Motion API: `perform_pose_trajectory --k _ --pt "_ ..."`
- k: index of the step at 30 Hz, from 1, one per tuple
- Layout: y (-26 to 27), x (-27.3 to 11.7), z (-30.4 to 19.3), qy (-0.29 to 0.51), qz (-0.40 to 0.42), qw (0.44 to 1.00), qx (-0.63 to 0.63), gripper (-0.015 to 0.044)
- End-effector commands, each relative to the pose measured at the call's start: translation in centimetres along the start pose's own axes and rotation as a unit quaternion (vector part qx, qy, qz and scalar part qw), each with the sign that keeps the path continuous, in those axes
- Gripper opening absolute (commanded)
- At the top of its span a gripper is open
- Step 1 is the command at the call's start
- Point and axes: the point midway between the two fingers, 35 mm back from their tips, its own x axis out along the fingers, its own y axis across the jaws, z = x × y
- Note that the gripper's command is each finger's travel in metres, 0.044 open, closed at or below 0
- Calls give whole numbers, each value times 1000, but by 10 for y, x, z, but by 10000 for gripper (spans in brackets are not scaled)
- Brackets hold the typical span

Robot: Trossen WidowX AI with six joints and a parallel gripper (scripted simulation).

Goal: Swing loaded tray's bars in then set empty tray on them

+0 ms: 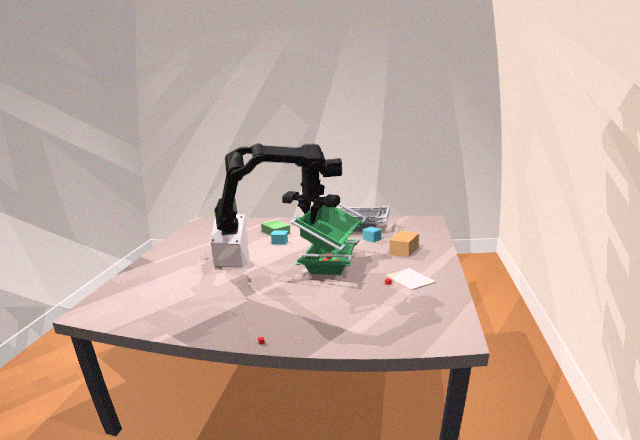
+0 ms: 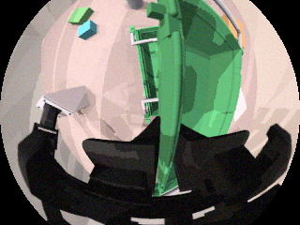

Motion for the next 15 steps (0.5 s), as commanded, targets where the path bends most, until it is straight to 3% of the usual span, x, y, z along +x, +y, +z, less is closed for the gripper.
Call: perform_pose_trajectory --k 1,15 --pt "-3 -8 21 2 -17 1000 -14 0" --pt "7 -6 73 23 -24 997 -65 0"
